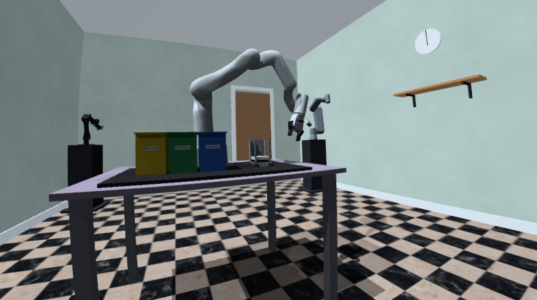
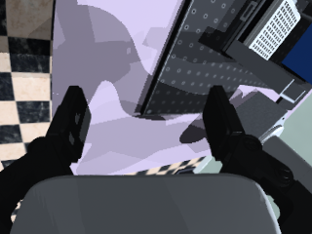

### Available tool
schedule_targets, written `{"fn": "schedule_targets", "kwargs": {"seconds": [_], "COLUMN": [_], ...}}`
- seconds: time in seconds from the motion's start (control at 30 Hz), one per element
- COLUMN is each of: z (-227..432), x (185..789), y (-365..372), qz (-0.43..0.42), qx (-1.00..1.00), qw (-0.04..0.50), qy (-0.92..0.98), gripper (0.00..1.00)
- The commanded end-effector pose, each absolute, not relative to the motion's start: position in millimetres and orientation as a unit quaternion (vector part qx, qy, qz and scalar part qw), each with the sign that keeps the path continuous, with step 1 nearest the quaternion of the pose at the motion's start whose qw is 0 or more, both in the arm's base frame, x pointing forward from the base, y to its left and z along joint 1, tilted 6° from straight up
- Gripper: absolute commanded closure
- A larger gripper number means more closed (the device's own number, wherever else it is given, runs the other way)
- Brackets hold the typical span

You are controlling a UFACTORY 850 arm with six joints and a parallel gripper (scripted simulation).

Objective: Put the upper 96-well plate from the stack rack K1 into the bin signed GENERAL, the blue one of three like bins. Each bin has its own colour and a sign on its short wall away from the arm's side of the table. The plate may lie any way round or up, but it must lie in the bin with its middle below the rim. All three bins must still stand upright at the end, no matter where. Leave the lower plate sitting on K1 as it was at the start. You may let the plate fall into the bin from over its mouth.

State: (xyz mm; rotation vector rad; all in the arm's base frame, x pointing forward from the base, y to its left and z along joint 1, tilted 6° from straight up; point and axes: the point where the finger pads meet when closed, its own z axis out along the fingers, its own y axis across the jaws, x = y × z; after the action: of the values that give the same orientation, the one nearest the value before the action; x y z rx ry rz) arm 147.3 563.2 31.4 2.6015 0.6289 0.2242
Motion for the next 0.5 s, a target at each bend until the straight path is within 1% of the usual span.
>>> {"fn": "schedule_targets", "kwargs": {"seconds": [0.0, 0.13, 0.2, 0.33, 0.4, 0.47], "z": [41.0, 51.7, 57.0, 62.3, 67.4, 72.5], "x": [156.5, 168.0, 173.5, 179.0, 184.1, 189.2], "y": [555.7, 544.6, 538.2, 531.7, 524.8, 517.9], "qz": [0.073, 0.073, 0.065, 0.065, 0.059, 0.059], "qx": [0.953, 0.953, 0.961, 0.961, 0.969, 0.969], "qw": [0.207, 0.207, 0.19, 0.19, 0.172, 0.172], "qy": [0.209, 0.209, 0.189, 0.189, 0.168, 0.168], "gripper": [0.0, 0.0, 0.0, 0.0, 0.0, 0.0]}}
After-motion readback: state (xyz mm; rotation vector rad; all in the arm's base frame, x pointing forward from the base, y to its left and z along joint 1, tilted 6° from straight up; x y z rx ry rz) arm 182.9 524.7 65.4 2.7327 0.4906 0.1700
